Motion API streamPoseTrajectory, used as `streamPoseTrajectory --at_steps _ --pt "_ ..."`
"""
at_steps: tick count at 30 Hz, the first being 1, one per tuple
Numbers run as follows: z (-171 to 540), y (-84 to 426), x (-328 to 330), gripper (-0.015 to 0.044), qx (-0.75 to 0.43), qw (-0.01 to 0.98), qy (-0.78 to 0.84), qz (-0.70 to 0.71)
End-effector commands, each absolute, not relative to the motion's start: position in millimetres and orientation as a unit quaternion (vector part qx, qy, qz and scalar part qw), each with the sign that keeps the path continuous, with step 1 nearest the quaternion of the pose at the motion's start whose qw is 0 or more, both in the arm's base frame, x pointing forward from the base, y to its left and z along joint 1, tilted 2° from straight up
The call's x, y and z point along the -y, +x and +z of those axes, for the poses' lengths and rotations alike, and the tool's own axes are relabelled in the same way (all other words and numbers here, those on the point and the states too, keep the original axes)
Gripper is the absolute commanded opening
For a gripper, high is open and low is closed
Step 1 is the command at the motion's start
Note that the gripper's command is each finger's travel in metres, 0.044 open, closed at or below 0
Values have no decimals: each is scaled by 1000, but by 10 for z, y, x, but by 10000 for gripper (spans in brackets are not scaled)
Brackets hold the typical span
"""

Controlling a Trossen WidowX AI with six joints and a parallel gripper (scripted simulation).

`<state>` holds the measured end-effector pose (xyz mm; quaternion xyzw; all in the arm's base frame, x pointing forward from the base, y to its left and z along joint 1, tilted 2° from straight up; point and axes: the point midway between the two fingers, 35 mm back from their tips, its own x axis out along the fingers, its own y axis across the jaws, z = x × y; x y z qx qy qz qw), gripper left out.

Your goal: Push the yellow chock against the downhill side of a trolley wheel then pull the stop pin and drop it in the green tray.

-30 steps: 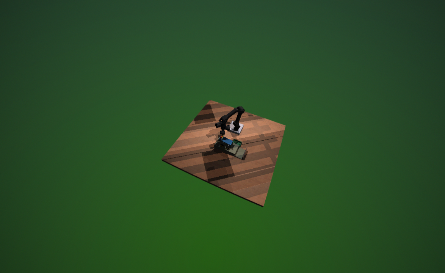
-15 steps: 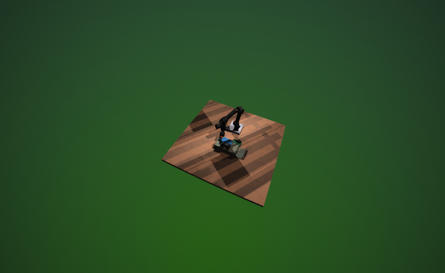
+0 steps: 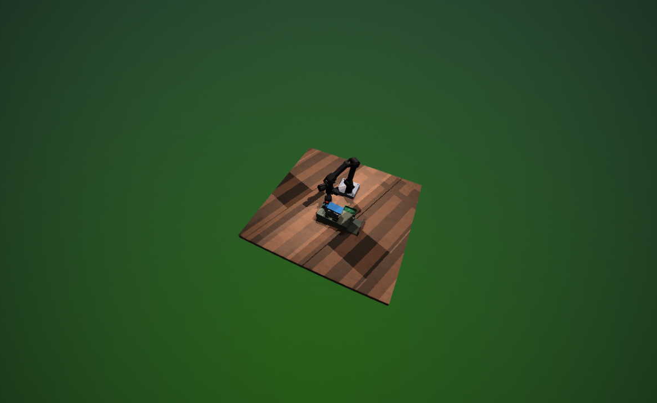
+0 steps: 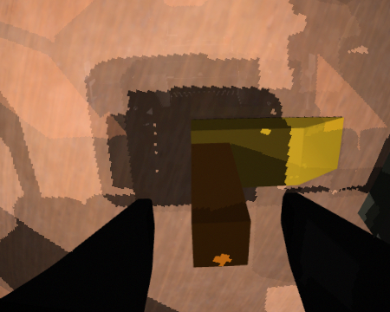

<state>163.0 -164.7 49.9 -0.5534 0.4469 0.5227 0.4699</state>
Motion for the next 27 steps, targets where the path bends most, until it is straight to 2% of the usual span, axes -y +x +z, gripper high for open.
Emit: streamPoseTrajectory --at_steps 1,12,17,27 --pt "416 1629 1637 190 -447 472 -550 524" --pt "295 1632 1633 190 -447 472 -550 524" --pt "328 1633 1640 59 -447 470 -552 524" --pt "391 1630 1642 0 -447 471 -551 524"
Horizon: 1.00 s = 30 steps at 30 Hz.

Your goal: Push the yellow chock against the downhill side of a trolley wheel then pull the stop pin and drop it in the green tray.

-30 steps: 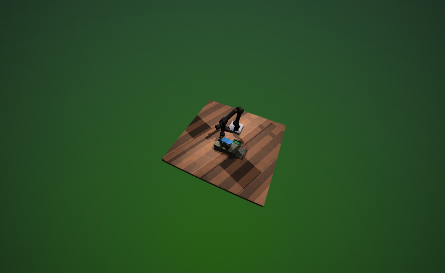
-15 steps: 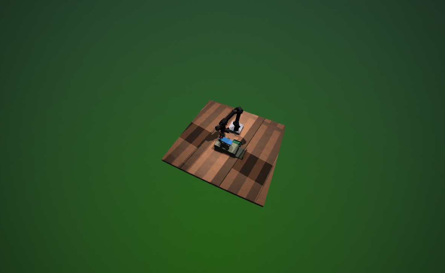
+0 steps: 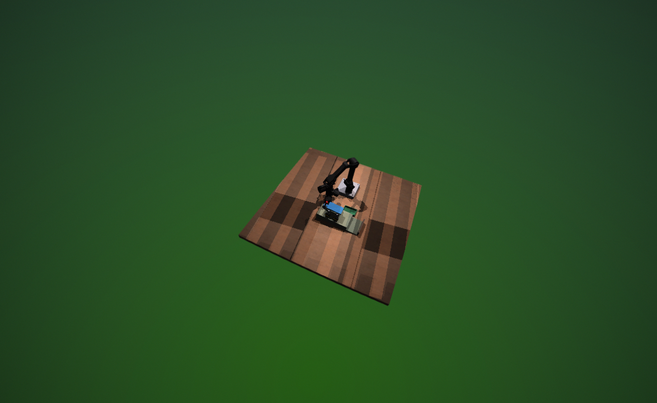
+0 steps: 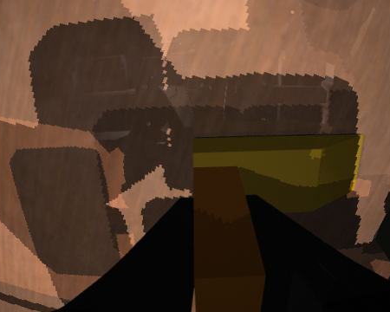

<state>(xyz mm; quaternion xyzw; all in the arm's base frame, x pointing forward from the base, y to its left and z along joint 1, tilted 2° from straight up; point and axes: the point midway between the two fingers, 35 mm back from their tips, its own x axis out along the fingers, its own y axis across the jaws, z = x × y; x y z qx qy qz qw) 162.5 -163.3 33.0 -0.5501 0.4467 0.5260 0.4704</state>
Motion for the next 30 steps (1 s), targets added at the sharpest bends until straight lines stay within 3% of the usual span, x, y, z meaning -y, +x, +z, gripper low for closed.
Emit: streamPoseTrajectory --at_steps 1,30 --pt "441 1627 1641 0 -447 471 -551 524" --pt "1302 1547 1620 0 -447 472 -550 524"
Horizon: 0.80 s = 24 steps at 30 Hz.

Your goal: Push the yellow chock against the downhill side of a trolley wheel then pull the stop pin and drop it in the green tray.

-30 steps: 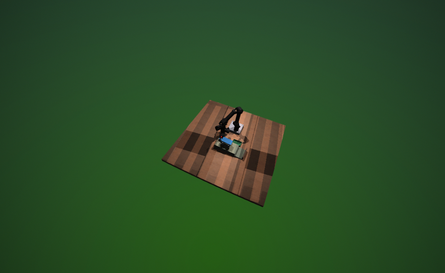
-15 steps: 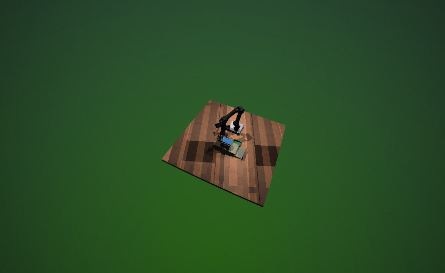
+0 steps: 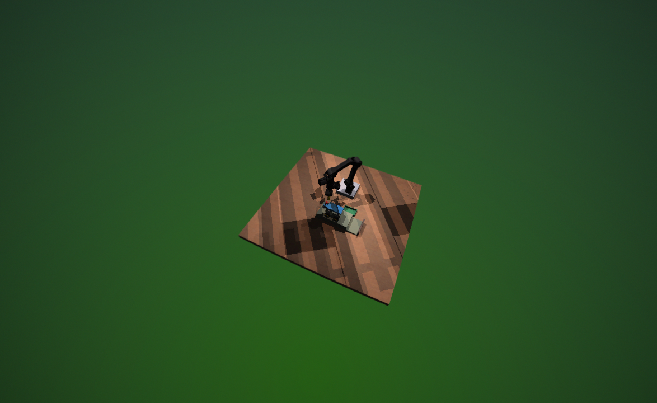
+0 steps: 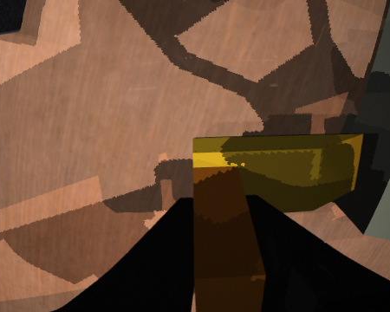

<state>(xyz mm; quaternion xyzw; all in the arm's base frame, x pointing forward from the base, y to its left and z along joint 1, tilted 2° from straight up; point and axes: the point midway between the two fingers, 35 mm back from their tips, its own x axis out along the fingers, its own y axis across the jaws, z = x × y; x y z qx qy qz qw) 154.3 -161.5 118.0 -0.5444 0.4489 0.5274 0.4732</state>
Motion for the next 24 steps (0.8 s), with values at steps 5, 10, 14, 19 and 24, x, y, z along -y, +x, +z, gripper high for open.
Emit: streamPoseTrajectory --at_steps 5,10,14,19,24 --pt "1443 1546 1625 0 -447 472 -550 524" --pt "1592 1549 1631 0 -447 472 -550 524" --pt "1715 1555 1637 0 -447 472 -550 524" --pt "1773 1559 1641 0 -447 472 -550 524" --pt "1773 1559 1641 0 -453 478 -544 519"
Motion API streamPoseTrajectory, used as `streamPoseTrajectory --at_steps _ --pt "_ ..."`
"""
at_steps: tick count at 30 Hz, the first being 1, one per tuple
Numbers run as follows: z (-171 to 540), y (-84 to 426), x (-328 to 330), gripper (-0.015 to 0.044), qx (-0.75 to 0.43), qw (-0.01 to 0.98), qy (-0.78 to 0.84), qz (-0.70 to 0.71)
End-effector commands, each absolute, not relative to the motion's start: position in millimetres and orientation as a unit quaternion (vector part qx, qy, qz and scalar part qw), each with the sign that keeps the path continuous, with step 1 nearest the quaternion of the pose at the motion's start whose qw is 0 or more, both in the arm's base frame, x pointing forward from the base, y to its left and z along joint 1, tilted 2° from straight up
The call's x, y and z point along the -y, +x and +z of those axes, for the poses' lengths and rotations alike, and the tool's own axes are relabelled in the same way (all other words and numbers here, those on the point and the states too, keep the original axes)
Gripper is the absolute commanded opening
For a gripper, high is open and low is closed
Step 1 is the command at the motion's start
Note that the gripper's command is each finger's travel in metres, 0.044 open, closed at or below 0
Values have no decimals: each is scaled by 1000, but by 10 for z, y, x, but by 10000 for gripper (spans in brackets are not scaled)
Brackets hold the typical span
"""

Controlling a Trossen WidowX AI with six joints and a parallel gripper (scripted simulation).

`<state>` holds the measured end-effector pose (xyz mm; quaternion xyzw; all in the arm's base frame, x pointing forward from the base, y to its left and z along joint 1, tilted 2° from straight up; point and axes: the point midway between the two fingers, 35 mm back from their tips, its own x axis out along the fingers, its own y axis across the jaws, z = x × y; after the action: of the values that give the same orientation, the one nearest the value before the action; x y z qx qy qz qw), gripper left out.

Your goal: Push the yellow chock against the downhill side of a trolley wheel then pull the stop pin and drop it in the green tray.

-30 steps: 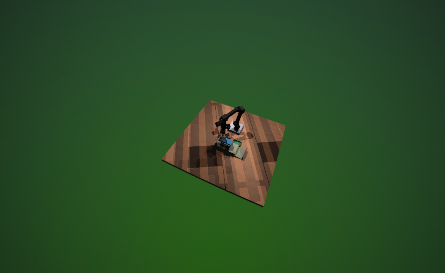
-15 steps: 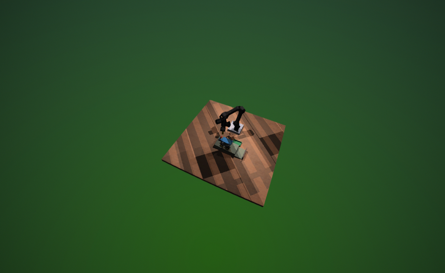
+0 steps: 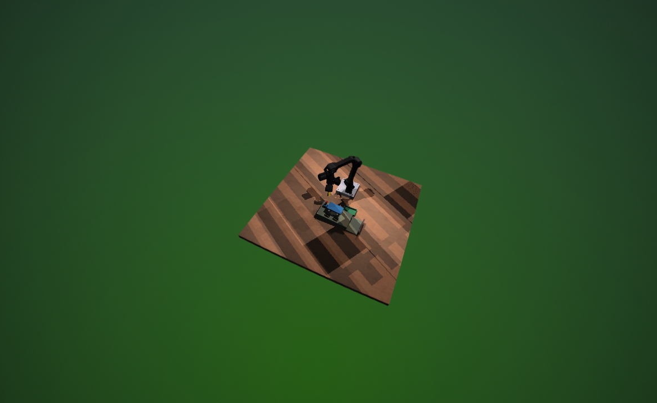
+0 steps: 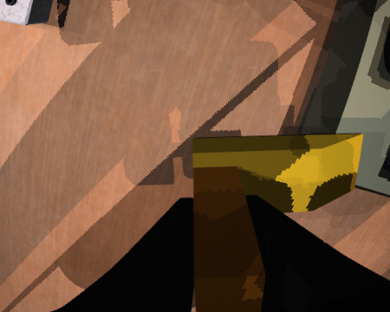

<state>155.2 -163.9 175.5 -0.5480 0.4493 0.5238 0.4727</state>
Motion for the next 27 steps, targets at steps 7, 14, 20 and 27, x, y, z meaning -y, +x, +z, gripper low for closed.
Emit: streamPoseTrajectory --at_steps 7,14,20,27 --pt "1773 1559 1640 0 -508 536 -487 466" --pt "1774 1560 1640 0 -561 590 -420 402" --pt "1774 1560 1640 0 -599 630 -357 342" --pt "1774 1560 1640 0 -629 660 -297 285"
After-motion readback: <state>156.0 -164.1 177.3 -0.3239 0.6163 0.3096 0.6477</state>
